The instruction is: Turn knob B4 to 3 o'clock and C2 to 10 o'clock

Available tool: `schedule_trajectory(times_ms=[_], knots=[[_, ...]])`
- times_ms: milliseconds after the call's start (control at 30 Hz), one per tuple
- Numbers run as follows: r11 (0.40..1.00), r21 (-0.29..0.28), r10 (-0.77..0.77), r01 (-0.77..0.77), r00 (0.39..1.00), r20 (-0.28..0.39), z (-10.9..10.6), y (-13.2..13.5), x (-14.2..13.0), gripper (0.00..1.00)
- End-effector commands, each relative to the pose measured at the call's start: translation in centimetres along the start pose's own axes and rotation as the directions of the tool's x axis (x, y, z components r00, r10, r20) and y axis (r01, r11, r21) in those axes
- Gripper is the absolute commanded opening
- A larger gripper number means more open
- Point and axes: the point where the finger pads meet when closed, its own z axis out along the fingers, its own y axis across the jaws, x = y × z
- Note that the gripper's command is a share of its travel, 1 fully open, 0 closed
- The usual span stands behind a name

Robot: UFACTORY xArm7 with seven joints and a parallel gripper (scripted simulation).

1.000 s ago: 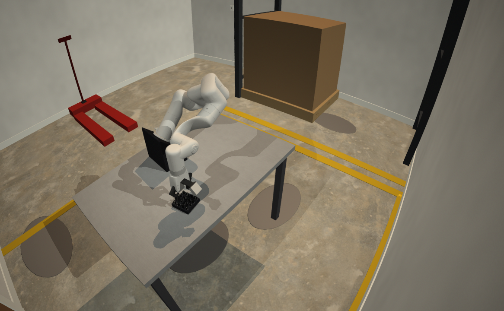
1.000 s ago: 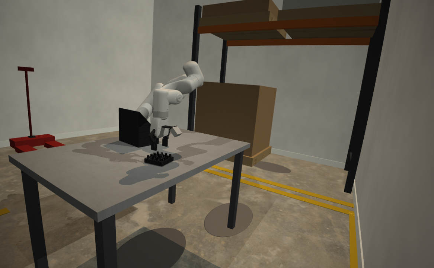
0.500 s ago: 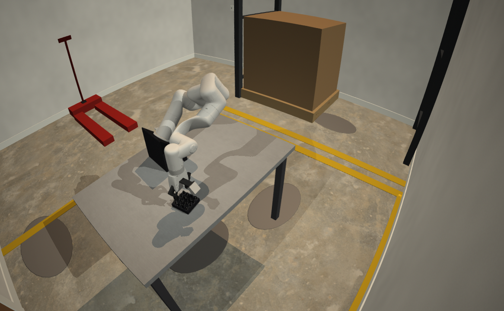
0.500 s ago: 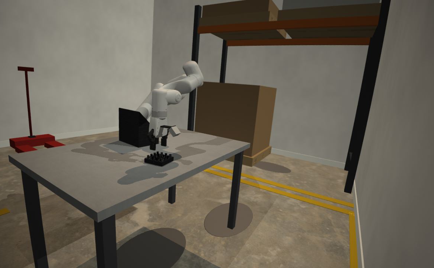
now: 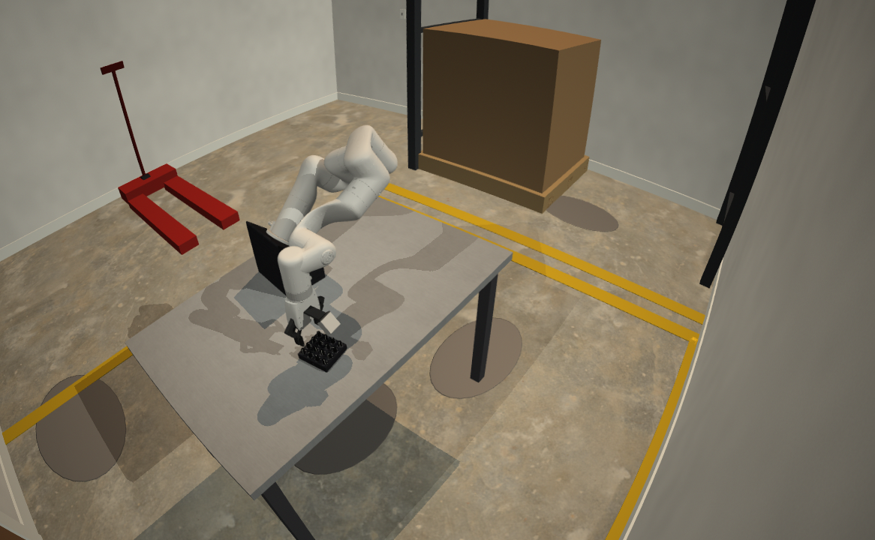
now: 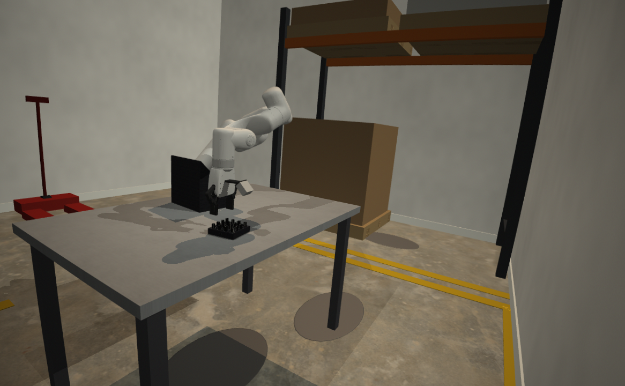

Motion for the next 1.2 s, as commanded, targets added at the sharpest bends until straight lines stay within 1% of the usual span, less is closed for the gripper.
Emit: schedule_trajectory(times_ms=[0,400,1167], knots=[[1.000,-0.004,0.000,0.000,1.000,-0.003,-0.2,0.2,-0.8,1.00],[1.000,-0.004,0.000,0.000,1.000,-0.003,-0.2,0.2,-1.8,1.00],[1.000,-0.004,0.000,0.000,1.000,-0.003,-0.2,0.2,-1.9,1.00]])
